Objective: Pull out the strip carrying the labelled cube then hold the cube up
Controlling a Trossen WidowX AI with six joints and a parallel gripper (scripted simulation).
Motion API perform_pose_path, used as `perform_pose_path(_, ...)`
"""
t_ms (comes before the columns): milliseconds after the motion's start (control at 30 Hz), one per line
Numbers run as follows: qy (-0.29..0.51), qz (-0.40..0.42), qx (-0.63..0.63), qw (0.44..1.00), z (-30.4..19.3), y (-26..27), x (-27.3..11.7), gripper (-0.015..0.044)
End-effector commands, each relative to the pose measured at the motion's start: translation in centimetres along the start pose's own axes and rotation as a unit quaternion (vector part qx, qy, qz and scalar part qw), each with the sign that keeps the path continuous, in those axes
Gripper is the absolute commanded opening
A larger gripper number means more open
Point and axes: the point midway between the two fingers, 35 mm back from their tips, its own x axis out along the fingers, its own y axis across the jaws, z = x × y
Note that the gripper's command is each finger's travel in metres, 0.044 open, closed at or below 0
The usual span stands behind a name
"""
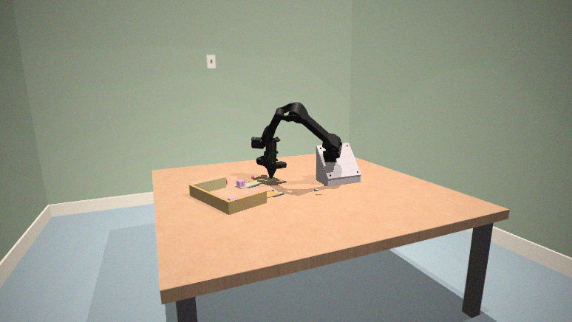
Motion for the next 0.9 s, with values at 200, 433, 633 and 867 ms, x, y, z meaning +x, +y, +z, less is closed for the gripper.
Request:
perform_pose_path(200,0.009,0.004,0.004,1.0,0.1,-0.1,-4.0,0.0)
perform_pose_path(433,0.01,0.004,0.006,1.0,1.1,-0.1,-4.1,0.0053)
perform_pose_path(633,0.009,0.004,0.007,1.0,3.4,-0.1,-4.3,0.021)
perform_pose_path(867,0.009,0.005,0.007,1.0,6.1,-0.1,-4.4,0.0394)
